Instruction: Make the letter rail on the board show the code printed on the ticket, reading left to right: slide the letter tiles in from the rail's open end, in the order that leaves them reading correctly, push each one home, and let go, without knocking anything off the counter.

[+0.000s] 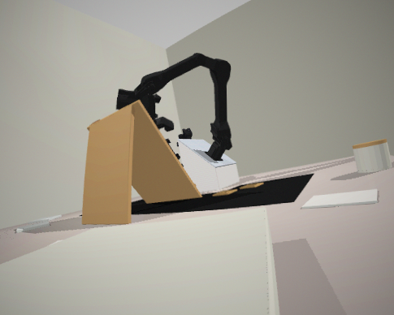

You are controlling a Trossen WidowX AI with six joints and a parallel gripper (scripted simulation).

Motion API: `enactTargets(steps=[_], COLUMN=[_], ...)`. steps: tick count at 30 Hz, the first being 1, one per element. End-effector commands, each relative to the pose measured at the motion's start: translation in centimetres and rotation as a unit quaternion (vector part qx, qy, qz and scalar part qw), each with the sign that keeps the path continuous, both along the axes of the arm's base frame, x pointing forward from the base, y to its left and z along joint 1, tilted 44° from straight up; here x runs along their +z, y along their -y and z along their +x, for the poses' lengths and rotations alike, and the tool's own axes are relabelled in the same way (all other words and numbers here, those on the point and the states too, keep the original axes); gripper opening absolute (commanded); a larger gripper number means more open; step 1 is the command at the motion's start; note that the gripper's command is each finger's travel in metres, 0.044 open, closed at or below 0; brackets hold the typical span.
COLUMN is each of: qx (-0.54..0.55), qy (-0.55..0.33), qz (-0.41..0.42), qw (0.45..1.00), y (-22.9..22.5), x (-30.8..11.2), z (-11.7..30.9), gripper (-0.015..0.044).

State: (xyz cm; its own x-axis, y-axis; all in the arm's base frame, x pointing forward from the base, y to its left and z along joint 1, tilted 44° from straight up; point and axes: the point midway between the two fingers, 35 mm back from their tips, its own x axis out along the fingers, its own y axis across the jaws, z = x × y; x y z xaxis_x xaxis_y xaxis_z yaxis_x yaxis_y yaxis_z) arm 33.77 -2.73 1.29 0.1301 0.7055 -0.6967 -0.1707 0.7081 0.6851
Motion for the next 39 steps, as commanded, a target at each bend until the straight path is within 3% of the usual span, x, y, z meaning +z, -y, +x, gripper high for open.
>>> enactTargets(steps=[1, 39], qx=[-0.002, -0.002], qy=[0.001, 0.001], qz=[0.001, 0.001], qw=[1.000, 1.000], y=[-0.14, 0.41], x=[-0.05, -0.81], z=[0.23, 0.50], gripper=[0.0000, 0.0000])
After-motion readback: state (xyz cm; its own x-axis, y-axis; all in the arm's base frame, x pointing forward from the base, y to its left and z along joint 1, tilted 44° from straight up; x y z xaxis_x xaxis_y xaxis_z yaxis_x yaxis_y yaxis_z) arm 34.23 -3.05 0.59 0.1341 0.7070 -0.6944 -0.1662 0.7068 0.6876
